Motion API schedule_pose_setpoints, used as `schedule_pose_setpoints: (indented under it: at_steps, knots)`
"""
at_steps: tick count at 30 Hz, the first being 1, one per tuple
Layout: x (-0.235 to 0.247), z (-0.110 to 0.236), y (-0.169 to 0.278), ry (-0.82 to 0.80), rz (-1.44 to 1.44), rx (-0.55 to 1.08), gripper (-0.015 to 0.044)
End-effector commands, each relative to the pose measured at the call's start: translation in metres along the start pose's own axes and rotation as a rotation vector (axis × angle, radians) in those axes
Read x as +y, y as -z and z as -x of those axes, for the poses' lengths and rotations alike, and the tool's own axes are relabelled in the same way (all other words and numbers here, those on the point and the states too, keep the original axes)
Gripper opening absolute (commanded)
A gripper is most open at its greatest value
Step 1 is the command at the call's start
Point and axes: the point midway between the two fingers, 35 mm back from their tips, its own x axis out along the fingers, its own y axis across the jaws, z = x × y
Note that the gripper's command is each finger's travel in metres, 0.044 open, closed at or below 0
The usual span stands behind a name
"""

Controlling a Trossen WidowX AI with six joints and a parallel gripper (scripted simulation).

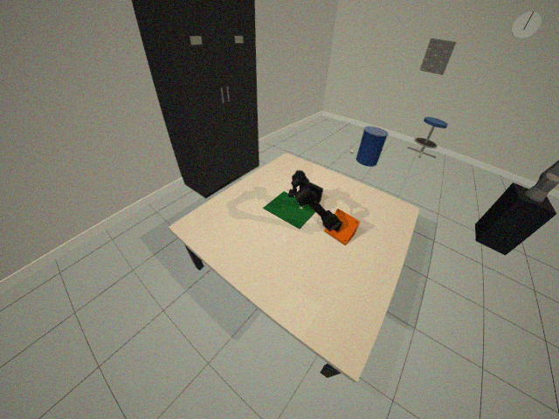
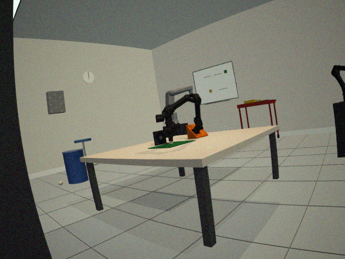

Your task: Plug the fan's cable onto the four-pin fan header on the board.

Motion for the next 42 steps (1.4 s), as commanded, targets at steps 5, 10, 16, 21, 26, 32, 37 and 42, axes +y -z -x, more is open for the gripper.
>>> schedule_pose_setpoints:
  at_steps: [5, 10, 16, 21, 26, 32, 37, 42]
  knots:
    - [0.0, -0.006, -0.001, 0.004, -0.007, -0.006, 0.0]
    - [0.0, -0.009, -0.001, 0.004, -0.007, -0.006, 0.0]
    - [0.0, -0.013, -0.001, 0.004, -0.007, -0.006, 0.0]
    - [0.0, -0.015, -0.001, 0.004, -0.007, -0.006, 0.0]
    - [0.0, -0.017, -0.001, 0.004, -0.007, -0.006, 0.0]
    - [0.0, -0.014, 0.0, 0.004, -0.002, 0.001, 0.0131]
    - [0.0, -0.014, 0.0, 0.004, -0.002, 0.001, 0.026]
    - [0.0, 0.006, 0.002, 0.002, -0.004, 0.001, 0.026]
